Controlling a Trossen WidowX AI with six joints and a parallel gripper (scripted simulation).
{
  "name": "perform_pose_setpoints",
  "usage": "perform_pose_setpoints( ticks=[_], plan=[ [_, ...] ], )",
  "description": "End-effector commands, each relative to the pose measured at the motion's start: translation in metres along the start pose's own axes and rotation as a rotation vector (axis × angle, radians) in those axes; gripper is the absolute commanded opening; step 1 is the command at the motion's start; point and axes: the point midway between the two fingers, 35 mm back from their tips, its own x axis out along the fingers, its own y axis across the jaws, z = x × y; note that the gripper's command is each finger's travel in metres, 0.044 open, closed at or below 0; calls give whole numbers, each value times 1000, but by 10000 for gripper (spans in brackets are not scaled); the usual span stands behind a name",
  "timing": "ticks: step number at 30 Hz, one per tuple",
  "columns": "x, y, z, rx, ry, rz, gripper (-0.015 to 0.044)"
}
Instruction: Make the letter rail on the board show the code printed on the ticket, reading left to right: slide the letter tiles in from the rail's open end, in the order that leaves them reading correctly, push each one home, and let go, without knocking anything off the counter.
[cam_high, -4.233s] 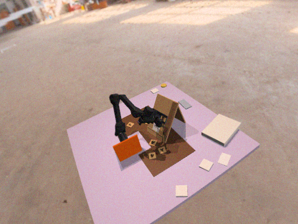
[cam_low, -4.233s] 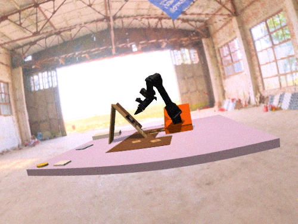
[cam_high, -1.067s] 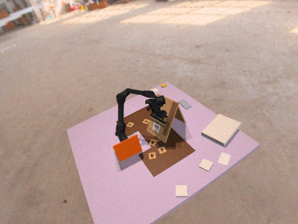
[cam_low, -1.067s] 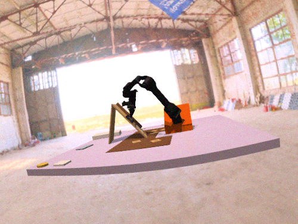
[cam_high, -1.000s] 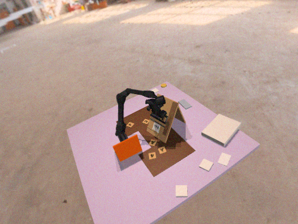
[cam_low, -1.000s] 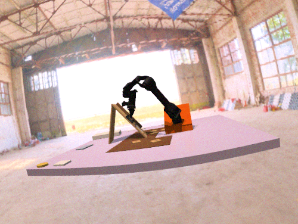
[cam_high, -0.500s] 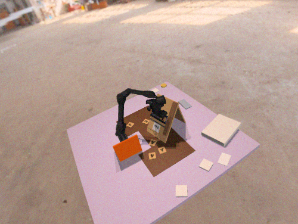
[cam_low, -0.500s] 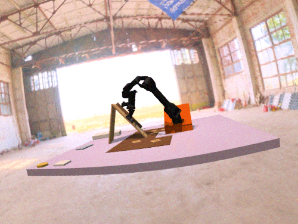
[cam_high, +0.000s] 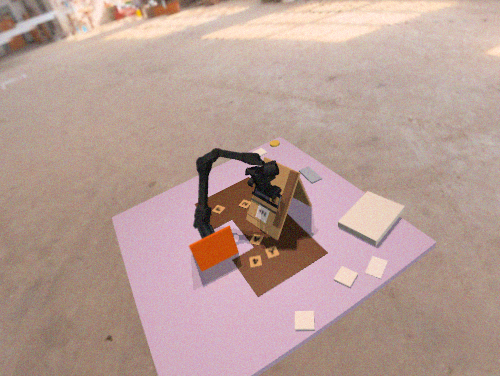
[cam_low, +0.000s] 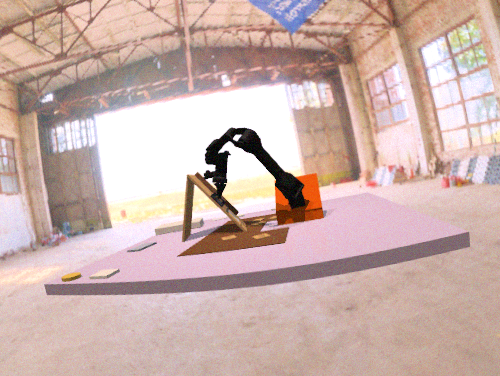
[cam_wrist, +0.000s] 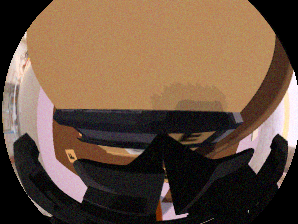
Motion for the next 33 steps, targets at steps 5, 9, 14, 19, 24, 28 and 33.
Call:
perform_pose_setpoints(
  ticks=[5, 9, 14, 19, 24, 28, 33],
  plan=[
    [1, -3, 0, -2, 2, 2, 0],
    [1, -4, 0, -2, 2, 2, 0],
    [1, -6, 0, -2, 2, 2, 0],
    [1, -7, 0, -2, 2, 2, 0],
    [1, -9, -1, -2, 2, 2, 0],
    [1, -10, -1, -2, 2, 2, 0],
    [-2, -8, -3, -2, 2, 2, 0]
  ],
)
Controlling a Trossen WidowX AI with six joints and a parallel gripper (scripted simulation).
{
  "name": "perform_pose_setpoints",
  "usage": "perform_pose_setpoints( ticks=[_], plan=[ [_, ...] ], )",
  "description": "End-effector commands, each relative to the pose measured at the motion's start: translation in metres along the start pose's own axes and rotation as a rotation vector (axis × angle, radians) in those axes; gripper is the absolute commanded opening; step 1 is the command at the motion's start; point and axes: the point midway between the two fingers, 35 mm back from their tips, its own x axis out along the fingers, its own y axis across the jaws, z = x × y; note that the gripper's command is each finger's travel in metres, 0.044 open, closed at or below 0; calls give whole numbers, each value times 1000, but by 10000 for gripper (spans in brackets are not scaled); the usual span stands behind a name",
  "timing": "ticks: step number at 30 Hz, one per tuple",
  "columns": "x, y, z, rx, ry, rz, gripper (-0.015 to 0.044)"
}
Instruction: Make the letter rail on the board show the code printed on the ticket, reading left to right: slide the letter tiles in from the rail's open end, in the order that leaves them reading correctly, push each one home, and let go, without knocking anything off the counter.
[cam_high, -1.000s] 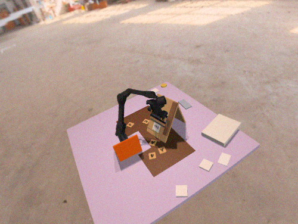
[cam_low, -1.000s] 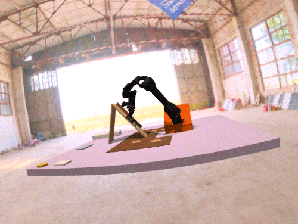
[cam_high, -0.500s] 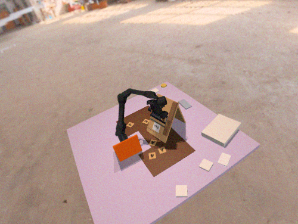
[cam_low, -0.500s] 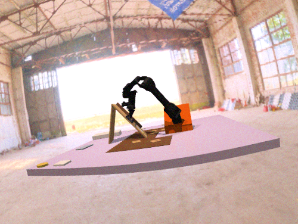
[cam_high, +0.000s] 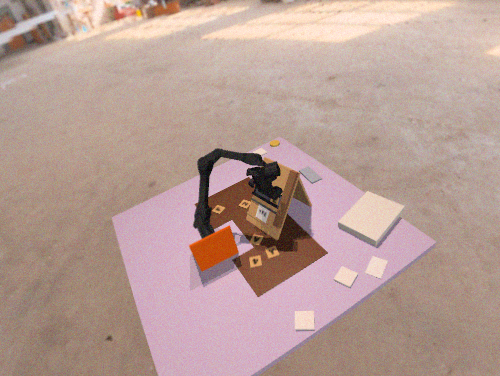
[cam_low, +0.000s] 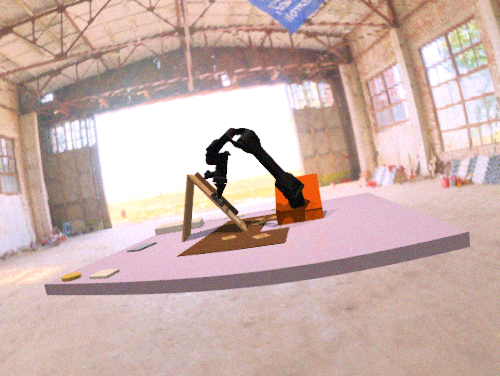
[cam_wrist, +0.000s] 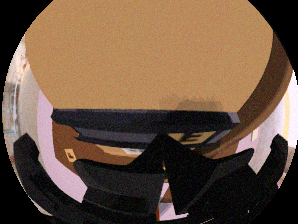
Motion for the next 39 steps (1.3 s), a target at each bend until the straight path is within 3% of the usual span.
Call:
perform_pose_setpoints(
  ticks=[1, 19, 27, 35, 39],
  plan=[
    [-4, 0, -3, -1, 2, -4, 0],
    [-22, 0, -20, -1, 3, -5, 0],
    [-75, 25, -62, -377, -147, -63, 210],
    [-117, 62, -103, -928, -349, -280, 420],
    [-129, 80, -119, -1194, -403, -463, 440]
  ],
)
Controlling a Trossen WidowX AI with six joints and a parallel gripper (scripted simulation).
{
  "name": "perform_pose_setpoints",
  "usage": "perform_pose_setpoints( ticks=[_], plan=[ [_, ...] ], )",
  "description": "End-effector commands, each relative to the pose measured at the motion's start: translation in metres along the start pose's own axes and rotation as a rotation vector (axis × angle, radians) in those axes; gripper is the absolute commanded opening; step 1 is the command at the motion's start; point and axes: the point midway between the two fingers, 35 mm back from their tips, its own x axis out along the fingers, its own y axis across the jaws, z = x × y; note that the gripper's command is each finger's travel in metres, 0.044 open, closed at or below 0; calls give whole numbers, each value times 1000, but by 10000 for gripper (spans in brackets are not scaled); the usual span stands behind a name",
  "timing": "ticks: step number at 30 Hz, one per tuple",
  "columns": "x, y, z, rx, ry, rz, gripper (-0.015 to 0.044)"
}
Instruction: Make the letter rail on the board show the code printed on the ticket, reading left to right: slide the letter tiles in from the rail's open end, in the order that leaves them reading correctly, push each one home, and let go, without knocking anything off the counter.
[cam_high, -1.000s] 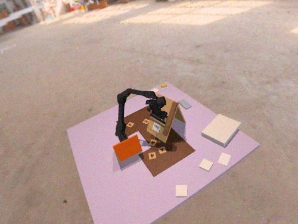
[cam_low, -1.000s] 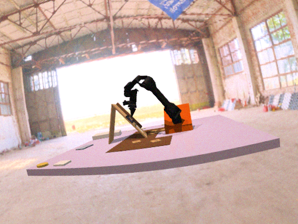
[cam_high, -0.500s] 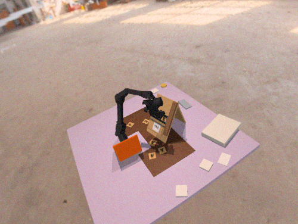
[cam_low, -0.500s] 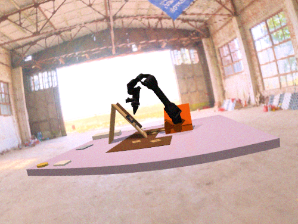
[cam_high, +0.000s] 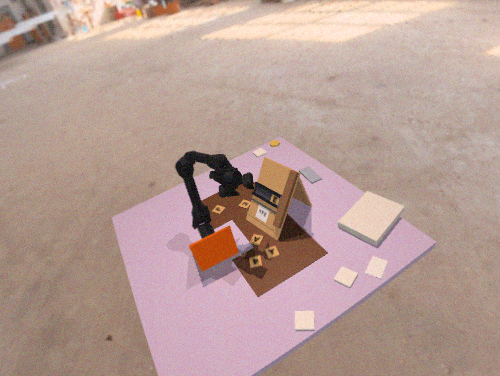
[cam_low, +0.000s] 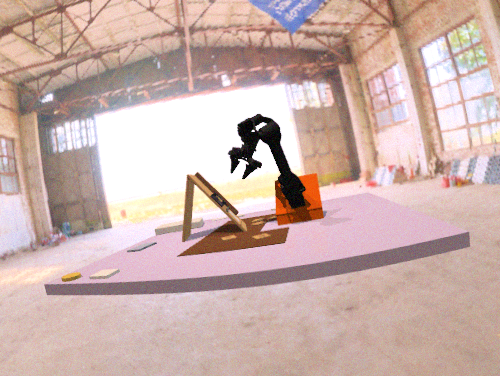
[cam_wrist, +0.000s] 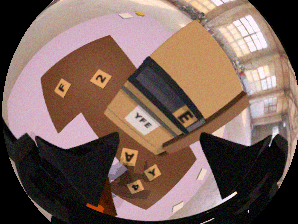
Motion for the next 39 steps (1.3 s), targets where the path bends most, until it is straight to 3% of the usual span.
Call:
perform_pose_setpoints(
  ticks=[1, 5, 27, 28, 31, 39],
  plan=[
    [-37, 44, 7, -563, -73, -275, 440],
    [-45, 55, 8, -736, -51, -377, 440],
    [-45, 55, 8, -736, -51, -377, 440],
    [-44, 56, 9, -737, -51, -370, 414],
    [-24, 62, 19, -748, -54, -266, 340],
    [36, 96, 48, -795, -22, 50, 340]
  ],
)
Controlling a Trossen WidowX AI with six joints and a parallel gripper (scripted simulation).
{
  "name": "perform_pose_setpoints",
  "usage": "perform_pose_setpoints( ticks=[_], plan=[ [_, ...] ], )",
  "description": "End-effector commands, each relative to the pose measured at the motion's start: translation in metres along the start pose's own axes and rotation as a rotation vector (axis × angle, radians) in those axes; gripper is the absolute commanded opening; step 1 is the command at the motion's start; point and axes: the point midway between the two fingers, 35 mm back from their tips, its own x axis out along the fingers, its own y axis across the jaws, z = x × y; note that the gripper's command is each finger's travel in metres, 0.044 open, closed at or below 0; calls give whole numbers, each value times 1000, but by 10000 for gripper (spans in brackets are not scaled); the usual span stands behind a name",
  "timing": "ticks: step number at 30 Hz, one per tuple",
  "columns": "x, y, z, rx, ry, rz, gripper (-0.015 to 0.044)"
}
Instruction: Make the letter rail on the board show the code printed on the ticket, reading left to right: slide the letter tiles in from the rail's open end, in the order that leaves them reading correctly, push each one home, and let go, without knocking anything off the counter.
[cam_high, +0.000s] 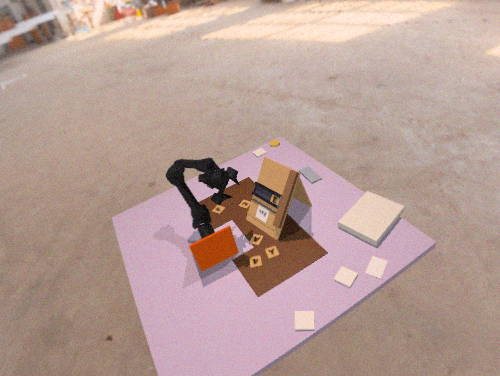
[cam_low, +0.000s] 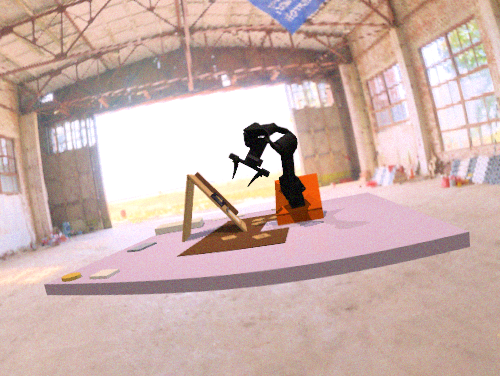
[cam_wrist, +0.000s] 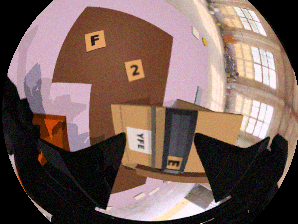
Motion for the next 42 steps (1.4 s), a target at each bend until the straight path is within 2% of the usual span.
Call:
perform_pose_setpoints(
  ticks=[1, 13, 25, 34, 42],
  plan=[
    [25, 8, 21, -21, -27, 130, 340],
    [83, 48, 97, -145, -68, 454, 340],
    [99, 107, 177, -280, -125, 626, 340],
    [99, 111, 184, -286, -131, 632, 340],
    [122, 128, 186, -286, -132, 632, 340]
  ],
)
